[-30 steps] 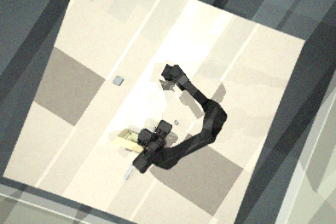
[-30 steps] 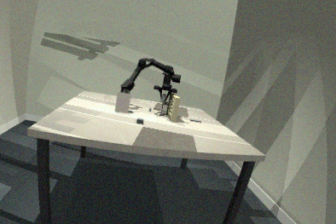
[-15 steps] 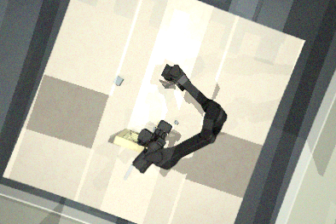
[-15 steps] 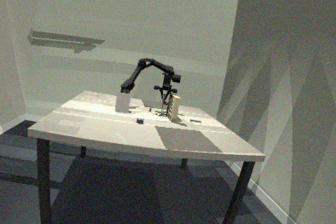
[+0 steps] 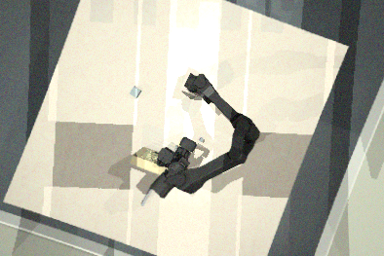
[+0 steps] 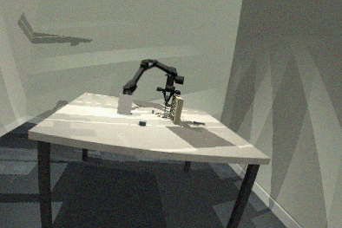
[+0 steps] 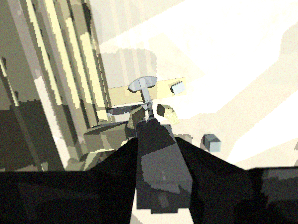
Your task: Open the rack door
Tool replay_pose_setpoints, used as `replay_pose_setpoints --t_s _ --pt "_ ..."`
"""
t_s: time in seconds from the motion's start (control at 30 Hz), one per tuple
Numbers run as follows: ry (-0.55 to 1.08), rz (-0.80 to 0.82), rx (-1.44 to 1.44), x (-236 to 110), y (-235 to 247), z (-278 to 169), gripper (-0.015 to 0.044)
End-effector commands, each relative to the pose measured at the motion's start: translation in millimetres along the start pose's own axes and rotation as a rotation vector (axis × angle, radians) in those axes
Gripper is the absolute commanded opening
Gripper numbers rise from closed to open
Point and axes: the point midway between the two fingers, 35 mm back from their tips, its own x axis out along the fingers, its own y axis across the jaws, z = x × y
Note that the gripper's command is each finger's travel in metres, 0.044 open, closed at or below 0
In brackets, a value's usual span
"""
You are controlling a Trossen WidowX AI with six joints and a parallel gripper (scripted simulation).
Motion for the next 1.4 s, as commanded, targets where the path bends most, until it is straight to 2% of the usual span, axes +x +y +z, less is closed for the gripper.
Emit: replay_pose_setpoints --t_s 0.0,1.37 --pt "0.001 0.000 -0.077 0 -4 2 0.0013" --pt "-0.001 -0.003 -0.763 0 -55 46 0.0013"
